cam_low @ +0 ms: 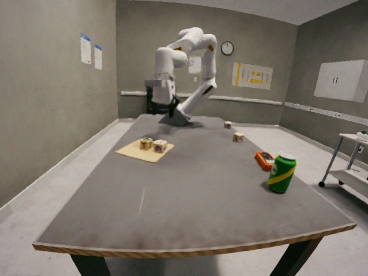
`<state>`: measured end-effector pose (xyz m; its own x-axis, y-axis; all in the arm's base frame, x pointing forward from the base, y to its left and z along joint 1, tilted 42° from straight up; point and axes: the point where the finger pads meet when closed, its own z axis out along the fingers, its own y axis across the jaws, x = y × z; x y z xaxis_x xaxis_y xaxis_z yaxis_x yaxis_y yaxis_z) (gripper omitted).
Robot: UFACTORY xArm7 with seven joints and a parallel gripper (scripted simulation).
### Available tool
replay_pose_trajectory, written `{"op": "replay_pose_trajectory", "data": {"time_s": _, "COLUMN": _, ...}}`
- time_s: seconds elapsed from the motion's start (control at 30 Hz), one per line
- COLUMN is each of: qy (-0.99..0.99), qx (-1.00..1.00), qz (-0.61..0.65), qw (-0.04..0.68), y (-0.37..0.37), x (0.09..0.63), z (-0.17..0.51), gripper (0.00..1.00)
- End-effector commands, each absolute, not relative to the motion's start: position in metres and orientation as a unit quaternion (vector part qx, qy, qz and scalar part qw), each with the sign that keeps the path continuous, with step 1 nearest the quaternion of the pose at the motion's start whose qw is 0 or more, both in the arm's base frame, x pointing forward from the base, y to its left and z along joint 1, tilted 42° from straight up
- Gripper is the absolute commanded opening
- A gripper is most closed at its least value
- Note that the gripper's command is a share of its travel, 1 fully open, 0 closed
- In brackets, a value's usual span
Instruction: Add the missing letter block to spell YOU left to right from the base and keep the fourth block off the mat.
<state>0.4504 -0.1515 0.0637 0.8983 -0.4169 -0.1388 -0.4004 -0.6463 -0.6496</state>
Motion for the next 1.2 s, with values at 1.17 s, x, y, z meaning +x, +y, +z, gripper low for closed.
{"op": "replay_pose_trajectory", "data": {"time_s": 1.17, "qy": 0.226, "qx": -0.907, "qz": -0.014, "qw": 0.354, "y": -0.204, "x": 0.434, "z": 0.017, "gripper": 1.00}}
